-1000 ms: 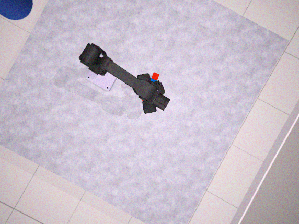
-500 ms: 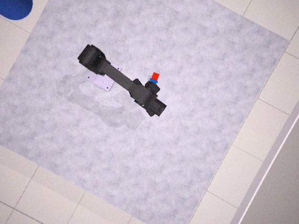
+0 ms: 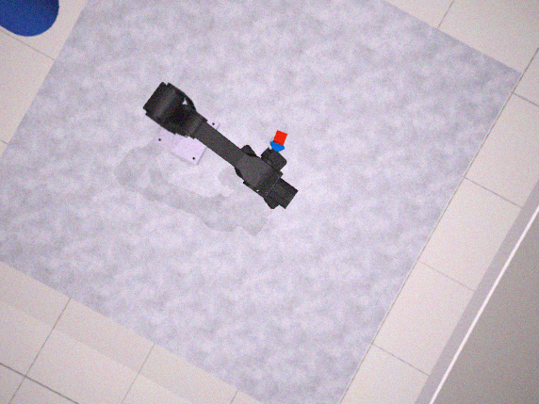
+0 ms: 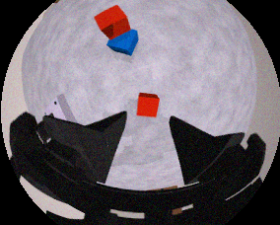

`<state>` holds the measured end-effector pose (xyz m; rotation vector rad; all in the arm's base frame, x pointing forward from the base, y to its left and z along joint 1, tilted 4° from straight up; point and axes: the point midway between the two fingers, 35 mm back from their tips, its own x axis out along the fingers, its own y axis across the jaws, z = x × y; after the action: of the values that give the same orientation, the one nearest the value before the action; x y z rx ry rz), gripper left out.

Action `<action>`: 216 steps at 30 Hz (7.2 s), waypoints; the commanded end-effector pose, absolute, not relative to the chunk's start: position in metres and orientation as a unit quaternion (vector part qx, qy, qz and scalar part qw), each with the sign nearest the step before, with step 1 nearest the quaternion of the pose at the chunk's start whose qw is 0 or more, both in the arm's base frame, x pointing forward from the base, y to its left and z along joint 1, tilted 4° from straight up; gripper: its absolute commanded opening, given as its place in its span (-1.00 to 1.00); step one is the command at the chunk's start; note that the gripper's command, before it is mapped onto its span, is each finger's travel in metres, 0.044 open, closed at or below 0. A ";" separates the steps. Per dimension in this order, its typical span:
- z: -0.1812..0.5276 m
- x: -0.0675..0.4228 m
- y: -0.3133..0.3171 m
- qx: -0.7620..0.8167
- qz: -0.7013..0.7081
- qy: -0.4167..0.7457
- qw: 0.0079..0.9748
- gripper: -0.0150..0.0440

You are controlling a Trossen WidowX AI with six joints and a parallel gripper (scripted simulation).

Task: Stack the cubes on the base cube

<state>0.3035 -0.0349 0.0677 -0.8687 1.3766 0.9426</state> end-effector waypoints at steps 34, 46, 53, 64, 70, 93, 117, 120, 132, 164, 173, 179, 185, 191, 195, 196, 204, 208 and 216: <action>0.016 0.302 -0.034 -0.375 0.406 0.592 0.587 0.14; 0.023 0.307 -0.031 -0.372 0.392 0.587 0.604 -0.14; 0.037 0.310 -0.032 -0.372 0.393 0.587 0.602 -0.14; 0.061 0.312 -0.034 -0.373 0.395 0.588 0.599 -0.14; 0.073 0.312 -0.035 -0.373 0.397 0.589 0.597 -0.14; 0.122 0.306 -0.037 -0.375 0.405 0.592 0.588 -0.14; 0.124 0.307 -0.017 -0.204 0.233 0.678 0.666 -0.14; 0.124 0.308 -0.014 -0.172 0.201 0.688 0.675 -0.14; 0.123 0.308 0.000 -0.044 0.071 0.714 0.696 -0.14; 0.121 0.306 0.037 0.293 -0.276 0.662 0.632 -0.14; 0.120 0.305 0.047 0.379 -0.365 0.617 0.585 -0.14; 0.120 0.304 0.054 0.432 -0.421 0.581 0.547 -0.14; 0.119 0.303 0.059 0.469 -0.460 0.551 0.515 -0.14; 0.117 0.303 0.059 0.469 -0.460 0.550 0.515 -0.14; 0.106 0.302 0.059 0.470 -0.461 0.550 0.514 -0.14; 0.102 0.302 0.059 0.470 -0.461 0.550 0.514 -0.14; 0.089 0.300 0.059 0.471 -0.462 0.549 0.513 -0.14; 0.089 0.300 0.059 0.471 -0.462 0.549 0.513 -0.14; 0.087 0.300 0.059 0.471 -0.462 0.549 0.513 -0.14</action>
<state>0.2999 0.0581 0.0896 1.1261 1.3169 -1.1090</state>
